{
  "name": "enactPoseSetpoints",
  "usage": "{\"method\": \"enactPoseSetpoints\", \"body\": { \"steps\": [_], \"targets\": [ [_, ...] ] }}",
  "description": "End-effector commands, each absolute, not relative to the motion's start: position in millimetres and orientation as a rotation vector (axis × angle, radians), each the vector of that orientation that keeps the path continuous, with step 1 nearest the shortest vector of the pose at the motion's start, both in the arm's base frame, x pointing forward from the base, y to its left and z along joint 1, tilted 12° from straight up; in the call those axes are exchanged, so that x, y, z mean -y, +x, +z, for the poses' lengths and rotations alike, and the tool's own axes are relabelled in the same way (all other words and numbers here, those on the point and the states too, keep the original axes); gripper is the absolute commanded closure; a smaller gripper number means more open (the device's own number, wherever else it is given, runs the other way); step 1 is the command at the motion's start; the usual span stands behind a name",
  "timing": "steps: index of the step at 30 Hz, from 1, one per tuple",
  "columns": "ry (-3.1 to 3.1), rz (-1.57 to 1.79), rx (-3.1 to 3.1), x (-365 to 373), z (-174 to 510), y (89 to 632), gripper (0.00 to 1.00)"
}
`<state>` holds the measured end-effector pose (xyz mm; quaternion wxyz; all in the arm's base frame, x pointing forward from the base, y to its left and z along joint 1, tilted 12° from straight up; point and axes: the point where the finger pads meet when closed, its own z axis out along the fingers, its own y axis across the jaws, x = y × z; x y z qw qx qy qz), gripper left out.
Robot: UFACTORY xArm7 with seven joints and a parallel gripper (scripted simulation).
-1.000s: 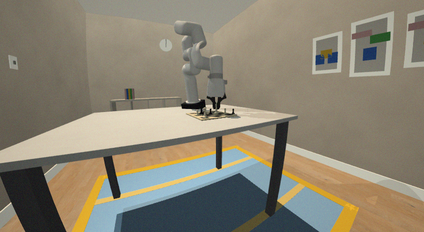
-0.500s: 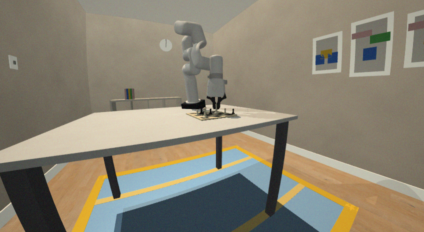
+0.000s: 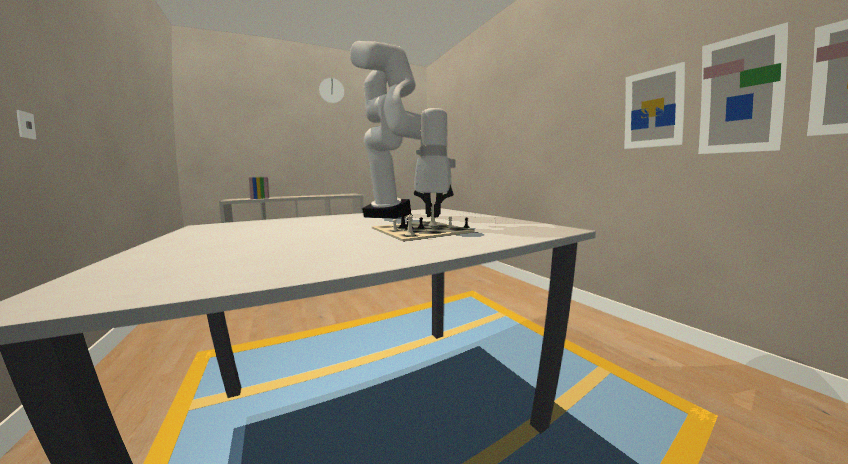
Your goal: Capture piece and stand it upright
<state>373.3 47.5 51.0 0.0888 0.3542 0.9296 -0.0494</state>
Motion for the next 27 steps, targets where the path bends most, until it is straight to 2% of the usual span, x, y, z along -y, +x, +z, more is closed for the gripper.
{"method": "enactPoseSetpoints", "body": {
  "steps": [1,17,27],
  "targets": [
    [1.046,-0.123,-2.76,-49.6,66.7,371.2,1.0],
    [1.046,-0.123,-2.76,-60.6,142.0,360.1,1.0],
    [1.046,-0.123,-2.76,-61.2,146.1,359.4,1.0]
  ]
}}
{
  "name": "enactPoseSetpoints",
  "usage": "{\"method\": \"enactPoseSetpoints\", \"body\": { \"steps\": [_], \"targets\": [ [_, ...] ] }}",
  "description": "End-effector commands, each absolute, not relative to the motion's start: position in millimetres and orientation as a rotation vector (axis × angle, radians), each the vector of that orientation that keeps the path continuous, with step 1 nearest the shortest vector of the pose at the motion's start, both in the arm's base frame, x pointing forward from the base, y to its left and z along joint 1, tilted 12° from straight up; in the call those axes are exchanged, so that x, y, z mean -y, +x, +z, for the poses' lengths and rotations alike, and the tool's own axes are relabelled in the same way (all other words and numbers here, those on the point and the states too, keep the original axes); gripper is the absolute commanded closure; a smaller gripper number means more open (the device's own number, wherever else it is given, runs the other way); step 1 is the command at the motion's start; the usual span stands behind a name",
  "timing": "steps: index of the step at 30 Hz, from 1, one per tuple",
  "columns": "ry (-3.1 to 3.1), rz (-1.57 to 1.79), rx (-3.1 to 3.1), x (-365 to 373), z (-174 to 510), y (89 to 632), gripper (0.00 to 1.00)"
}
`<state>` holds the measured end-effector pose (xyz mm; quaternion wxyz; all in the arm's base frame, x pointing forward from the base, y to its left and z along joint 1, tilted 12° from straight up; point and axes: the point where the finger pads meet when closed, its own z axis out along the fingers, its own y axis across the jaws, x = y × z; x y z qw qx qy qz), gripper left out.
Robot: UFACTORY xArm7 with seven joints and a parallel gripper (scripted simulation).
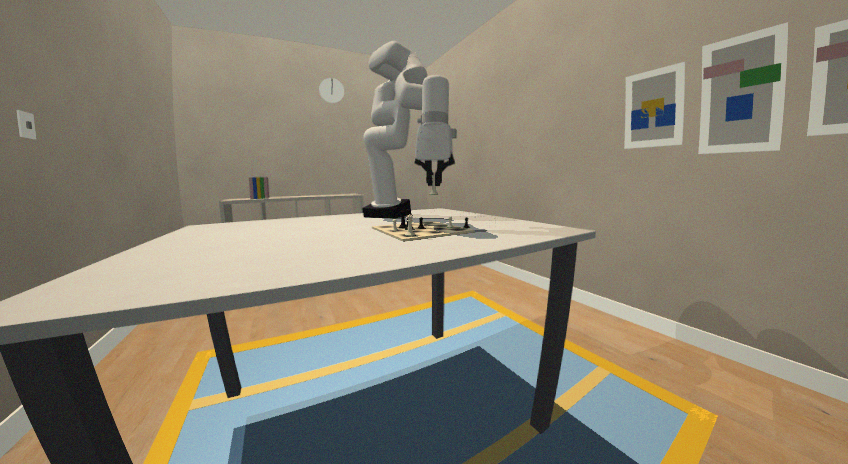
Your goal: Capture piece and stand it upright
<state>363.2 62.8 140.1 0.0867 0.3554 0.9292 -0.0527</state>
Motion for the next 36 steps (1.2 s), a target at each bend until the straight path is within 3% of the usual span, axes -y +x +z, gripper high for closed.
{"method": "enactPoseSetpoints", "body": {
  "steps": [1,9,21,36],
  "targets": [
    [1.046,-0.123,-2.76,-61.2,146.1,359.4,1.0],
    [0.76,-0.152,-2.861,-69.6,145.1,358.4,1.0],
    [-0.169,-0.229,-2.99,-96.4,140.2,354.7,1.0],
    [-0.203,-0.231,-2.99,-95.1,131.8,355.9,1.0]
  ]
}}
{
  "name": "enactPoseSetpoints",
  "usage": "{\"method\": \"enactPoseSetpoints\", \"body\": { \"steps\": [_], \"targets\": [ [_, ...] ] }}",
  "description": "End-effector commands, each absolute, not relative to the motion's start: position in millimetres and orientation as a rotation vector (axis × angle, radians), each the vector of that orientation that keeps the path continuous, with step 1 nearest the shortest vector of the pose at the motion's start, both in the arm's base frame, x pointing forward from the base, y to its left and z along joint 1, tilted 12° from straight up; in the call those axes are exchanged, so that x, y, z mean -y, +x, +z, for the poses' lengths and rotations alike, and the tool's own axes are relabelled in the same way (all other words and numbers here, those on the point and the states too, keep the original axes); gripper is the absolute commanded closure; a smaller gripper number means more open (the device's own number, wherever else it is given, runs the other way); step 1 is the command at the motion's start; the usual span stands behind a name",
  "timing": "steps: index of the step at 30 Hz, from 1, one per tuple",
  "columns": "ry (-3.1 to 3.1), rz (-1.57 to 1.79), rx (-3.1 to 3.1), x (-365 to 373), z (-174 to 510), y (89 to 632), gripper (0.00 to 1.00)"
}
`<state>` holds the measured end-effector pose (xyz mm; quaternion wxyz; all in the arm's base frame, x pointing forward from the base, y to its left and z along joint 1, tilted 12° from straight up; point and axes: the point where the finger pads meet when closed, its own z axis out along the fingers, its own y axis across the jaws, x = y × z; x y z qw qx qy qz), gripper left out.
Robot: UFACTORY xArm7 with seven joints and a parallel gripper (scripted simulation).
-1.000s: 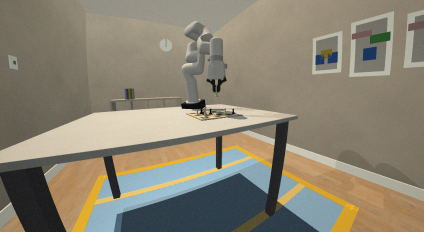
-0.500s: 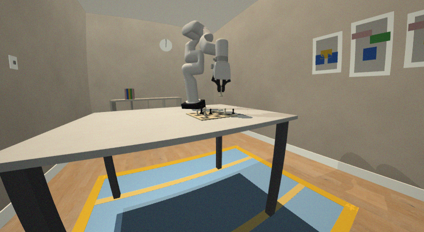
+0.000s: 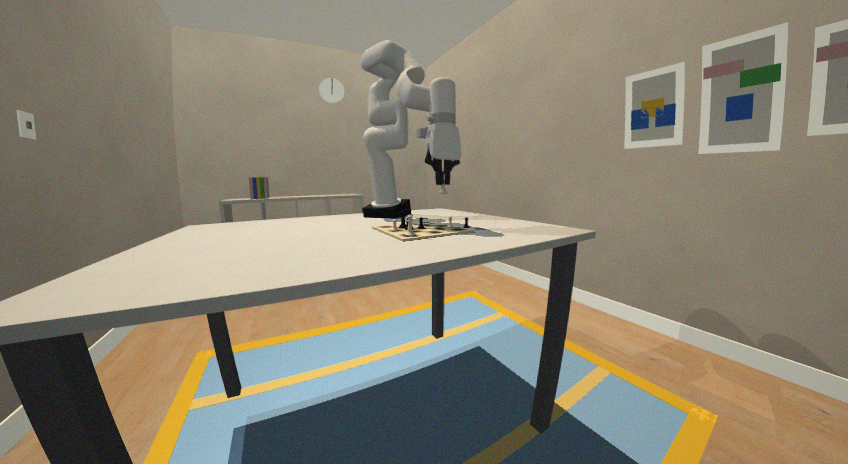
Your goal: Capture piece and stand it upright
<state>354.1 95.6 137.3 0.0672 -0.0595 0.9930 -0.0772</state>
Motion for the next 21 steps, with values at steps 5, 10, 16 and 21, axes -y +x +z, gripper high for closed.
{"method": "enactPoseSetpoints", "body": {
  "steps": [5,10,16,21],
  "targets": [
    [-0.203,-0.231,-2.99,-91.3,107.4,359.4,1.0],
    [-0.203,-0.231,-2.99,-88.5,89.0,362.0,1.0],
    [-0.203,-0.232,-2.99,-84.5,63.9,365.6,1.0],
    [-0.203,-0.231,-2.99,-82.8,52.8,367.1,1.0]
  ]
}}
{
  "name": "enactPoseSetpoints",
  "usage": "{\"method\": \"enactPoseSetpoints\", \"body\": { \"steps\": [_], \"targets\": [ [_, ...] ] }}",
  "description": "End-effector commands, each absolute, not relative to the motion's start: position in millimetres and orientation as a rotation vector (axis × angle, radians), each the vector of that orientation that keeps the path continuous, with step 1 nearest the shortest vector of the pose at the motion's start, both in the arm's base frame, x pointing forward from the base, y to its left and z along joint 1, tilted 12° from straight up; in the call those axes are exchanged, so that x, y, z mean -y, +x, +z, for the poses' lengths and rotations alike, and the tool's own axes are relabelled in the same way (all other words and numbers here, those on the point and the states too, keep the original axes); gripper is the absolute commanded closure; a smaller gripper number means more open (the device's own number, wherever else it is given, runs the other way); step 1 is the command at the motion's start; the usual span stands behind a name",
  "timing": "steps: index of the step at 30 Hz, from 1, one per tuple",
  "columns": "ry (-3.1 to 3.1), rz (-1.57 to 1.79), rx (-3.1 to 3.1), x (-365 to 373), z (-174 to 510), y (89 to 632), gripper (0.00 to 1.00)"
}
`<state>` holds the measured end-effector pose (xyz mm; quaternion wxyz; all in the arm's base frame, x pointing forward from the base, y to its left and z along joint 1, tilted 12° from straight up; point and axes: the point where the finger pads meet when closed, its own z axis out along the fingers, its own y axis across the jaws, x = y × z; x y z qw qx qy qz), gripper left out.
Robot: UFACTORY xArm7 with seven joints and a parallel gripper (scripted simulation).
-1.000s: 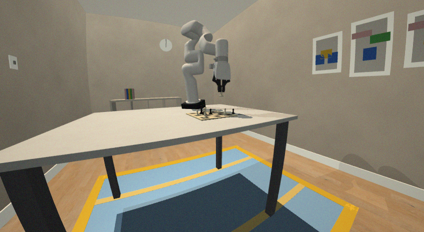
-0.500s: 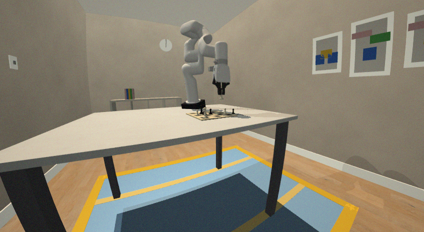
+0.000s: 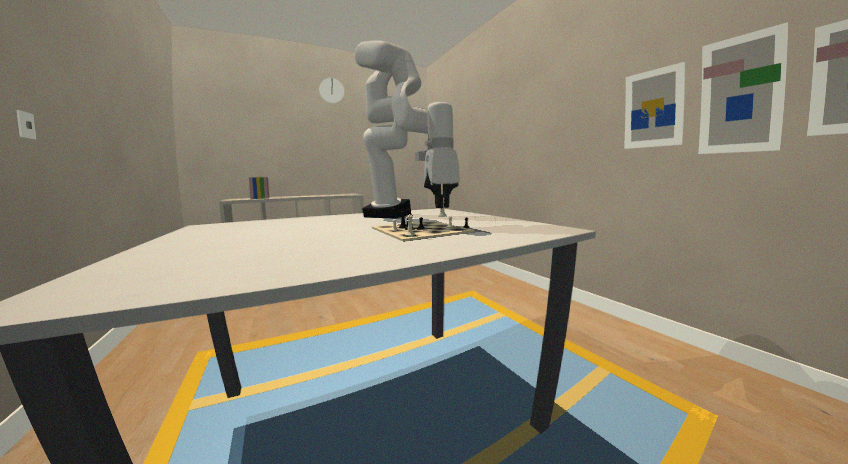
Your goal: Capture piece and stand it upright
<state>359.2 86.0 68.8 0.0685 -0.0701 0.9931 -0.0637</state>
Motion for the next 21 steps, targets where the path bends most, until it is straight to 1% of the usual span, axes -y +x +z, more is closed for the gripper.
{"method": "enactPoseSetpoints", "body": {
  "steps": [1,21],
  "targets": [
    [-0.203,-0.231,-2.99,-82.6,51.4,367.4,1.0],
    [-0.203,-0.231,-2.99,-81.9,46.8,368.0,1.0]
  ]
}}
